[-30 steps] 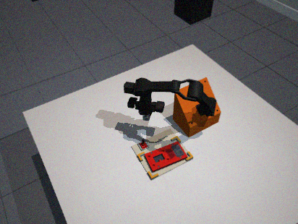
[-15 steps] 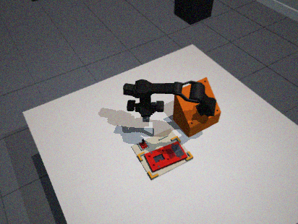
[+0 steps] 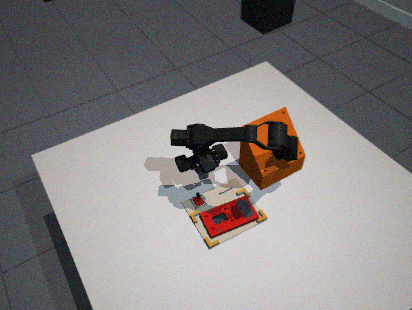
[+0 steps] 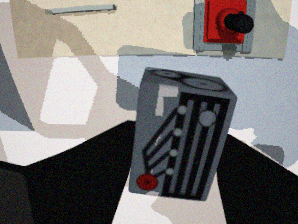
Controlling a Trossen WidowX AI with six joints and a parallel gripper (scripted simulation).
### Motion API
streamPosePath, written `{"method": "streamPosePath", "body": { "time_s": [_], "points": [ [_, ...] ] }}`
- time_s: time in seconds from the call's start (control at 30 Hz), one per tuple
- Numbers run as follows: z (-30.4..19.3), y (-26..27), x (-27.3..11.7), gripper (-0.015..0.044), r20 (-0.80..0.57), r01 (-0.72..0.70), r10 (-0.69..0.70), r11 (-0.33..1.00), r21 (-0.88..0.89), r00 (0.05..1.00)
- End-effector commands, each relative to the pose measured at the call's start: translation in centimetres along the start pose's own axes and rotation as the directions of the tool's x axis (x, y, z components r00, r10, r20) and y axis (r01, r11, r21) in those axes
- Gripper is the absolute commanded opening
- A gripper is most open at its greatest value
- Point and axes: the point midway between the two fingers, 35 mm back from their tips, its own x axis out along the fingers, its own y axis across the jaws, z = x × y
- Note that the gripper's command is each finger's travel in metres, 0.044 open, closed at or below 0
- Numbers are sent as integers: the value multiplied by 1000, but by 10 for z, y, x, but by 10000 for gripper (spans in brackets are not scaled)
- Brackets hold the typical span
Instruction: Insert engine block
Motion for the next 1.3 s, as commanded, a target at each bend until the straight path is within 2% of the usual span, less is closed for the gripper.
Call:
{"method": "streamPosePath", "body": {
  "time_s": [0.0,0.27,0.57,0.93,1.27],
  "points": [
    [13,-2,1,0,-2,9,-9,993,-114,1000],
    [36,-6,8,0,-4,9,-11,942,-335,1000],
    [62,-9,18,0,-8,6,-13,820,-572,1000],
    [92,-8,29,0,-11,-1,-14,601,-799,1000],
    [122,-4,39,0,7,11,-12,351,-936,1000]
  ]
}}
